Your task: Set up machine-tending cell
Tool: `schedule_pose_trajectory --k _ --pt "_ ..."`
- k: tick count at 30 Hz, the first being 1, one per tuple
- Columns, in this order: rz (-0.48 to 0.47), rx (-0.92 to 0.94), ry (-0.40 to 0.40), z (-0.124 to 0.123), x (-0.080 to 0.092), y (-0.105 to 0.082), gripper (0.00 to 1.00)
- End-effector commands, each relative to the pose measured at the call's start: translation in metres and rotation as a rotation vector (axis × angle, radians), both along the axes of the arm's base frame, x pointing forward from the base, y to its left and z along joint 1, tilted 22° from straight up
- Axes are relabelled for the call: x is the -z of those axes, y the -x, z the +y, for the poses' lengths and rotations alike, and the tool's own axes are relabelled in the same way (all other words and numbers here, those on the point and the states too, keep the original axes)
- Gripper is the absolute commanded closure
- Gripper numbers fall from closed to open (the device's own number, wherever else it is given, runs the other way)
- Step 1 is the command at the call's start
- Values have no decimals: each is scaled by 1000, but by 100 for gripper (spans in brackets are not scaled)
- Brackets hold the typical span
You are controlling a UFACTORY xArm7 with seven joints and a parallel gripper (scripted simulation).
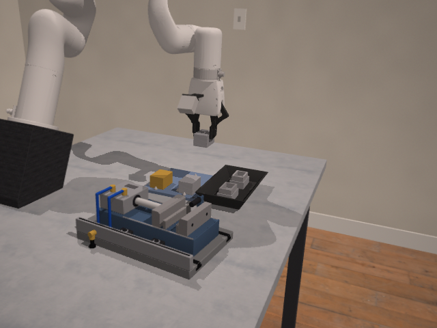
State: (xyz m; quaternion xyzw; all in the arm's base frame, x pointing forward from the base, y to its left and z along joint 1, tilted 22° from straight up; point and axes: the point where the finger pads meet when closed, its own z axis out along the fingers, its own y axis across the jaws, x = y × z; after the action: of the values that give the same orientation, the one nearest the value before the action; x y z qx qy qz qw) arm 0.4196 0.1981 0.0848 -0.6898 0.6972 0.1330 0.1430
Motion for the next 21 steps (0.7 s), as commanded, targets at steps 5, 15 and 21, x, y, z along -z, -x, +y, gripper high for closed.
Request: schedule_pose_trajectory --k 5,15,21 --pt "10 45 -14 -66 22 -51 100" --pt "22 88 -19 -168 62 -92 100" --pt "28 108 -15 -228 86 -102 100"
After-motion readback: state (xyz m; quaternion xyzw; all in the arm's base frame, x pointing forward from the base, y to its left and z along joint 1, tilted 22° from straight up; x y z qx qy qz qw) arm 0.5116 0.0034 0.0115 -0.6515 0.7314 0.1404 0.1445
